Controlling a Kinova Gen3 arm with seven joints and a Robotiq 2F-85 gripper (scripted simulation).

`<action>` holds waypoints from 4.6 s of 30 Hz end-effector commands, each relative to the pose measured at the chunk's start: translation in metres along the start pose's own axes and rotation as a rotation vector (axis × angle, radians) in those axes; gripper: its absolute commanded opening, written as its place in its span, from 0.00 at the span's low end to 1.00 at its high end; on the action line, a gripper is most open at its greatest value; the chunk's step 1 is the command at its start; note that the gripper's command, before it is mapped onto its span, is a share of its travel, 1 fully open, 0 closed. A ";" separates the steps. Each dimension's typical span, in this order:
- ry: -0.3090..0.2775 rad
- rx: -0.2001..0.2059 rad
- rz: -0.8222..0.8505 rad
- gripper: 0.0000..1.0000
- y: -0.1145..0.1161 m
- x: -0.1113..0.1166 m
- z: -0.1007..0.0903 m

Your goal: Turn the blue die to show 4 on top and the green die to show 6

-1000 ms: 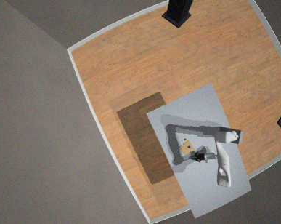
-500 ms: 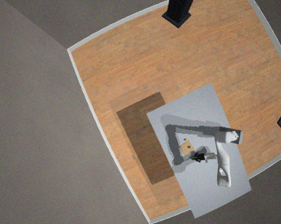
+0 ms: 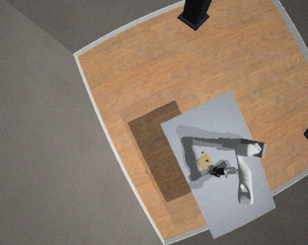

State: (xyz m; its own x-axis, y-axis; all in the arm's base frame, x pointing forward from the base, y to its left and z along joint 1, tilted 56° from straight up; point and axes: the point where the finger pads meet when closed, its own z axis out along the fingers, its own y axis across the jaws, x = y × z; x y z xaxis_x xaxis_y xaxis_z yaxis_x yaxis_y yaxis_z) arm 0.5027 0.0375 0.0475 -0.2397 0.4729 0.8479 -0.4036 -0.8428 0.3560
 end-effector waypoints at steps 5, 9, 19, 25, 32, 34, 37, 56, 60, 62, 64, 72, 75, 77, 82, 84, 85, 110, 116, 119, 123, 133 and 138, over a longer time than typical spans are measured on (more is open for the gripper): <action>0.001 0.001 0.001 0.19 0.000 0.001 0.000; 0.001 0.001 0.001 0.23 0.000 0.001 0.000; 0.001 0.001 0.001 0.35 0.000 0.001 0.000; 0.001 0.001 0.001 0.35 0.000 0.001 0.000; 0.001 0.001 0.001 0.35 0.000 0.001 0.000; 0.001 0.001 0.001 0.35 0.000 0.001 0.000; 0.001 0.001 0.001 0.35 0.000 0.001 0.000; 0.001 0.001 0.001 0.35 0.000 0.001 0.000; 0.001 0.001 0.001 0.35 0.000 0.001 0.000; 0.001 0.001 0.001 0.35 0.000 0.001 0.000; 0.001 0.001 0.001 0.35 0.000 0.001 -0.002; 0.001 0.000 0.001 0.35 0.000 0.001 -0.017; 0.001 0.000 0.001 0.35 0.000 0.001 -0.029; 0.001 0.000 0.001 0.35 0.000 0.001 -0.036; 0.001 0.000 0.001 0.35 0.000 0.001 -0.048; 0.001 0.000 0.001 0.35 0.000 0.001 -0.050; 0.001 0.000 0.001 0.35 0.000 0.001 -0.050; 0.001 0.001 0.001 0.35 0.000 0.052 -0.077; 0.000 0.000 0.001 0.35 0.000 0.054 -0.078; -0.006 -0.005 -0.001 0.35 0.000 0.053 -0.078; -0.017 -0.014 -0.005 0.35 0.001 0.053 -0.077; -0.192 -0.133 -0.050 0.35 0.012 0.052 -0.064; -0.323 -0.190 -0.073 0.35 0.017 0.051 -0.059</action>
State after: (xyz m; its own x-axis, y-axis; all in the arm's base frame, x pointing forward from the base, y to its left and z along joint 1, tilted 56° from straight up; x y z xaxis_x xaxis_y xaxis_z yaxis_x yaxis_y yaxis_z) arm 0.4250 0.0579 0.0590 0.0770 0.4535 0.8879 -0.5493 -0.7239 0.4174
